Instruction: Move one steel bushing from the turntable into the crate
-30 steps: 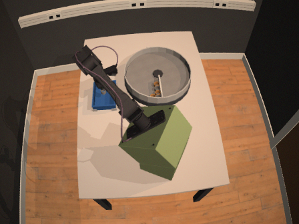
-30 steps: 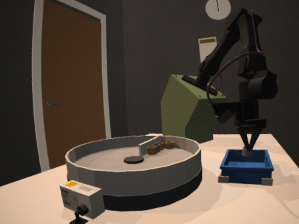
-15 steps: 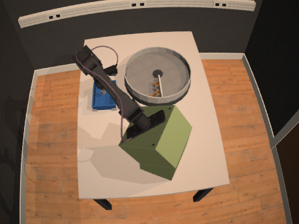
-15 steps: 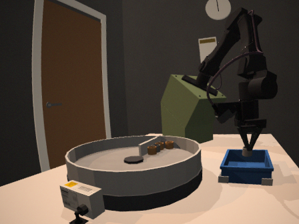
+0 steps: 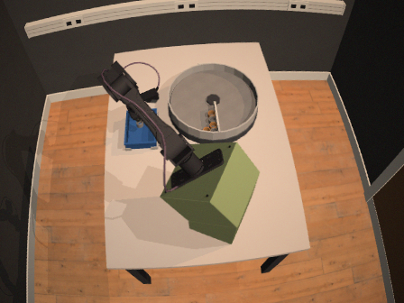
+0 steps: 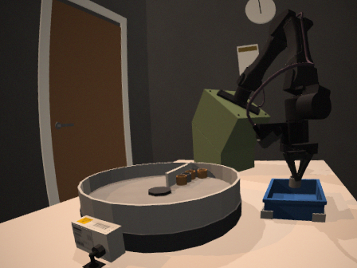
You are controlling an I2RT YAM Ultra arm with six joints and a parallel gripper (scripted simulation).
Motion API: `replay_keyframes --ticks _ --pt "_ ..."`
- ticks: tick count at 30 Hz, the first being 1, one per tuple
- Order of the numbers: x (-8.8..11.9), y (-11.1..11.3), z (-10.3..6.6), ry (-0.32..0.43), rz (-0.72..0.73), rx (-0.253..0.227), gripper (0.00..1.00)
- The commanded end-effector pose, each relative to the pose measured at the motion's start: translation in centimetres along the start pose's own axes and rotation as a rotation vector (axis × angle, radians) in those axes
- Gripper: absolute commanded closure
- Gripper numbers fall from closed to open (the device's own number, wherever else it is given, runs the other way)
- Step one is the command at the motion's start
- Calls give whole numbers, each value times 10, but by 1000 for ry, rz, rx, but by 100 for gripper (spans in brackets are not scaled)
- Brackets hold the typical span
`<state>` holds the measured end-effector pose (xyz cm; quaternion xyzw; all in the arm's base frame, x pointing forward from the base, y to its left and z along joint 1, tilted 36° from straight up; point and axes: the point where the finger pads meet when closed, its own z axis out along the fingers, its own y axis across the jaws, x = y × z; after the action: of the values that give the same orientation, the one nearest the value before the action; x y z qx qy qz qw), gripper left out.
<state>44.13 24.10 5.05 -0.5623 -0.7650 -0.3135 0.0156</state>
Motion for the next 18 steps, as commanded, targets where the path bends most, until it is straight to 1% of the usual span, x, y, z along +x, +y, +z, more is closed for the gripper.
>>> replay_keyframes --ticks 1,3,4,18 --pt "-5 6 -3 -18 8 -14 100" --pt "-5 6 -3 -18 8 -14 100" --pt "-3 8 -6 -17 5 -22 100" --pt "-3 8 -6 -17 5 -21 100"
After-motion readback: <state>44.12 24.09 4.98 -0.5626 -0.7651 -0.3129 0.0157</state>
